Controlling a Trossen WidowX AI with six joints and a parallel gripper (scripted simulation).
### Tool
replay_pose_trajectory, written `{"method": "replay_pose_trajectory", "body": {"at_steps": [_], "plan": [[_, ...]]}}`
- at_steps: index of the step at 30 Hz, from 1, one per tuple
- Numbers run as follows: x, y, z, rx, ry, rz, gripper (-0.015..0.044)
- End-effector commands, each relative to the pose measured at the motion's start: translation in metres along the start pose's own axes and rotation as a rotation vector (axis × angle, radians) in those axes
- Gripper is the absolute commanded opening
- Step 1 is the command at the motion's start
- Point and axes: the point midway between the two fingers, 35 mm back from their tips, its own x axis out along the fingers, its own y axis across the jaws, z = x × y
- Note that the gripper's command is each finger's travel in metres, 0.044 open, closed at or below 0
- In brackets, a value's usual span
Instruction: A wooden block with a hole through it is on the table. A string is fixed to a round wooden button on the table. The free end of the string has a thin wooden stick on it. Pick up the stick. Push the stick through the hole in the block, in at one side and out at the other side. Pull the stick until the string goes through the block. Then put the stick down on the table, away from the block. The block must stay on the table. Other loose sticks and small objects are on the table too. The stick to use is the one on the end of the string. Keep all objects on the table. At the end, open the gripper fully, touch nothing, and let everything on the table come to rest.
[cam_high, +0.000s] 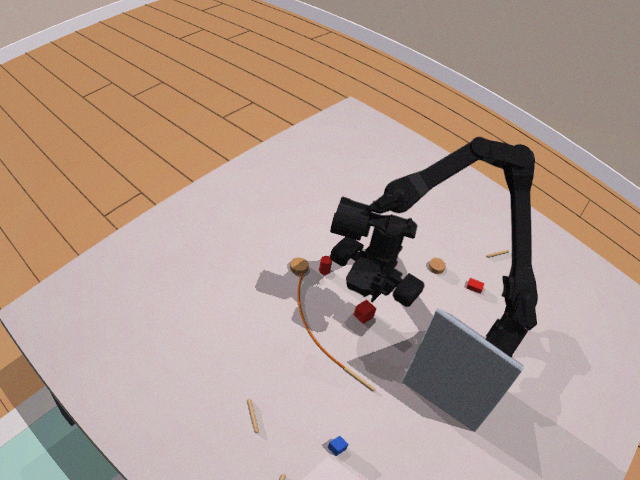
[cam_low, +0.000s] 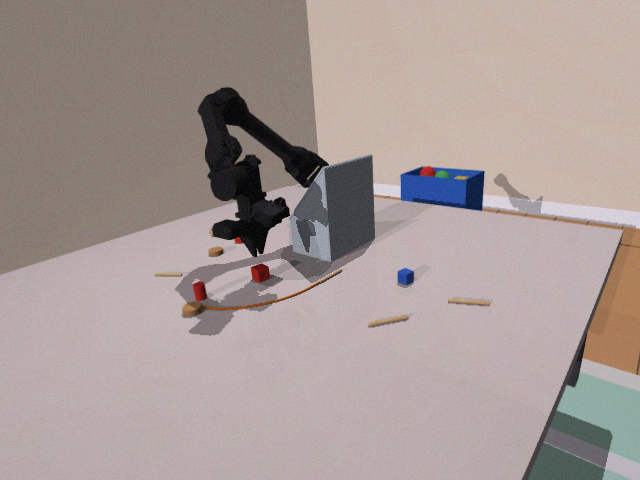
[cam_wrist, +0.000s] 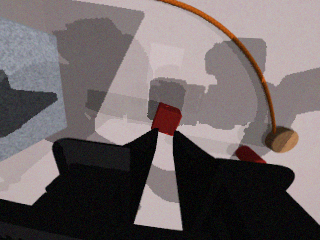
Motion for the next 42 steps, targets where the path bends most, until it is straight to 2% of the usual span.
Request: {"method": "replay_pose_trajectory", "body": {"at_steps": [1, 14, 17, 25, 28, 31, 40, 42], "plan": [[0.000, 0.000, 0.000, 0.000, 0.000, 0.000, 0.0000], [0.000, 0.000, 0.000, 0.000, 0.000, 0.000, 0.0000], [-0.002, 0.003, 0.021, -0.199, -0.007, -0.003, 0.0079], [-0.003, 0.045, 0.121, -1.274, -0.008, -0.008, 0.0289], [-0.001, 0.057, 0.137, -1.479, -0.001, -0.002, 0.0368], [-0.001, 0.057, 0.138, -1.487, -0.001, -0.002, 0.0440], [-0.001, 0.057, 0.138, -1.487, -0.001, -0.002, 0.0440], [-0.001, 0.057, 0.138, -1.487, -0.001, -0.002, 0.0387]]}}
